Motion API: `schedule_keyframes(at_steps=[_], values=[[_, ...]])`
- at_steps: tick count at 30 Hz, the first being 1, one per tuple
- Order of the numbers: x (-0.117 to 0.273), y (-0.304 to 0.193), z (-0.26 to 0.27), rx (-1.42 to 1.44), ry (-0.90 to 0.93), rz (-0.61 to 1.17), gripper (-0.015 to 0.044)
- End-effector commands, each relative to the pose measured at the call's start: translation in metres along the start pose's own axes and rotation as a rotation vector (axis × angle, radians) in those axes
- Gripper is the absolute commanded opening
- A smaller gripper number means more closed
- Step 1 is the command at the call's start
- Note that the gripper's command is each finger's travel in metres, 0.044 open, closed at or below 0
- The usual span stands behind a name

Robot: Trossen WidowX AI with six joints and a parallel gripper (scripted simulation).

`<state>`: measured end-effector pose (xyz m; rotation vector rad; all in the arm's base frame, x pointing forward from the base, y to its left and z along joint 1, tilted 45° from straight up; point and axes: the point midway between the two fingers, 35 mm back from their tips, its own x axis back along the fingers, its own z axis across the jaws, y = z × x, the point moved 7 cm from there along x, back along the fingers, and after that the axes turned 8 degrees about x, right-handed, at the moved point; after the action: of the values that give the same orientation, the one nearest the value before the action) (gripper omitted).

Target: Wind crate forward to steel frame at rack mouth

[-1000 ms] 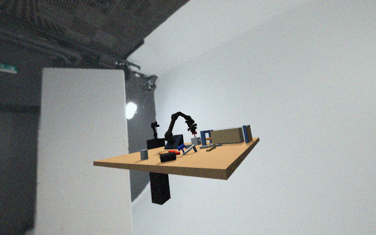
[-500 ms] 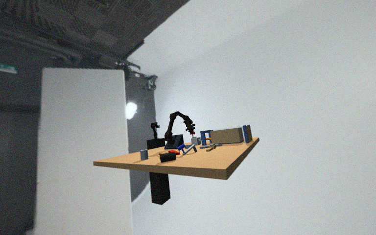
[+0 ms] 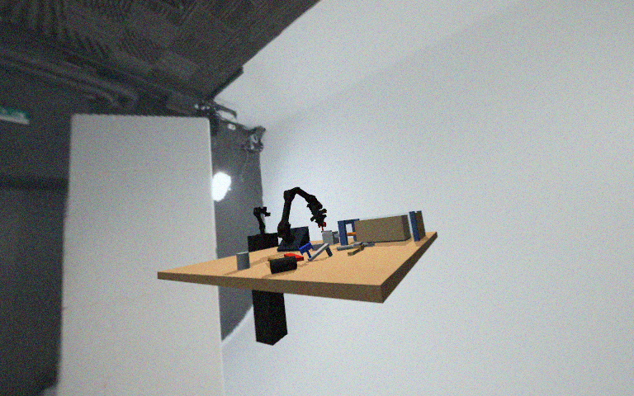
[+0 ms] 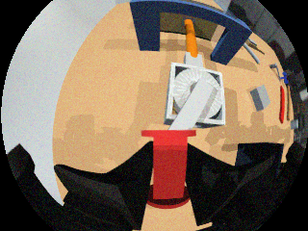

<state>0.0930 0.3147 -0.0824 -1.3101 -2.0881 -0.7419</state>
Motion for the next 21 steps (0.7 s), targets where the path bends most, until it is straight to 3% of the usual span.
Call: schedule_keyframes(at_steps=[1,21], values=[[0.0,-0.009,-0.009,0.014,-0.024,0.013,0.0],[0.003,-0.02,-0.038,0.015,-0.026,0.013,0.0]])
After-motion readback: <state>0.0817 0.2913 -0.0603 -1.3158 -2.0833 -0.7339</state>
